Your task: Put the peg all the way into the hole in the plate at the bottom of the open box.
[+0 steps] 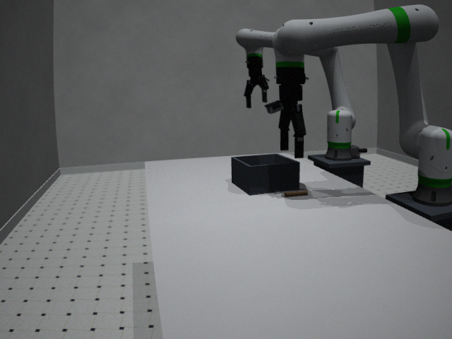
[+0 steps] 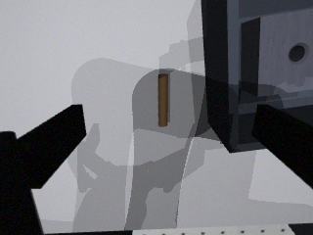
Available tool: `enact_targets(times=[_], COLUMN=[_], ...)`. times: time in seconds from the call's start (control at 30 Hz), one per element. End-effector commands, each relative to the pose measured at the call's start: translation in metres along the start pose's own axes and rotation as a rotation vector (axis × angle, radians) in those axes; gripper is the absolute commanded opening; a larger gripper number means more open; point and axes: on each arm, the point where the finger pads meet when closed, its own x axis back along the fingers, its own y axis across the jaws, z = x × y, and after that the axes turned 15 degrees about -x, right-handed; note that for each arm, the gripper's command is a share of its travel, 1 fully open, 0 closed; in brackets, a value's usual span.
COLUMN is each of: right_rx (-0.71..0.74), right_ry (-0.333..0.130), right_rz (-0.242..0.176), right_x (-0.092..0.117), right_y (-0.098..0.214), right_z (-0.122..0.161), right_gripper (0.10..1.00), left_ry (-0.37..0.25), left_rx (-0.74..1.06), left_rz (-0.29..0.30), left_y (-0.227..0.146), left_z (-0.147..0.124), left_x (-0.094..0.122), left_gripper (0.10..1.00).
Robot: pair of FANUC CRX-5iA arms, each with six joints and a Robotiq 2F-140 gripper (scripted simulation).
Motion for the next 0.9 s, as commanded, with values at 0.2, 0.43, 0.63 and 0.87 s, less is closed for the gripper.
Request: enact_targets(times=[0.2, 0.43, 0.63, 0.87], right_rx=[0.214, 0.351, 0.454, 0.59], right_ry=[-0.007, 0.004, 0.02, 0.048], right_rz=[0.063, 0.1, 0.126, 0.156], right_x=[0.019, 0.028, 0.035, 0.044], right_y=[-0.039, -0.062, -0.078, -0.095], right_z=[0.048, 0.085, 0.114, 0.153], right_gripper=[1.0, 1.0, 1.0, 1.0], left_ry=[0.013, 0.013, 0.013, 0.013], left_rx=[0.006, 0.006, 0.006, 0.006], left_rz=[-0.003, -0.003, -0.003, -0.003], left_y=[0.0, 0.0, 0.0, 0.0], left_z=[0.004, 0.004, 0.004, 0.004], left_x=[0.005, 0.005, 0.005, 0.005], left_gripper=[1.0, 1.0, 1.0, 1.0])
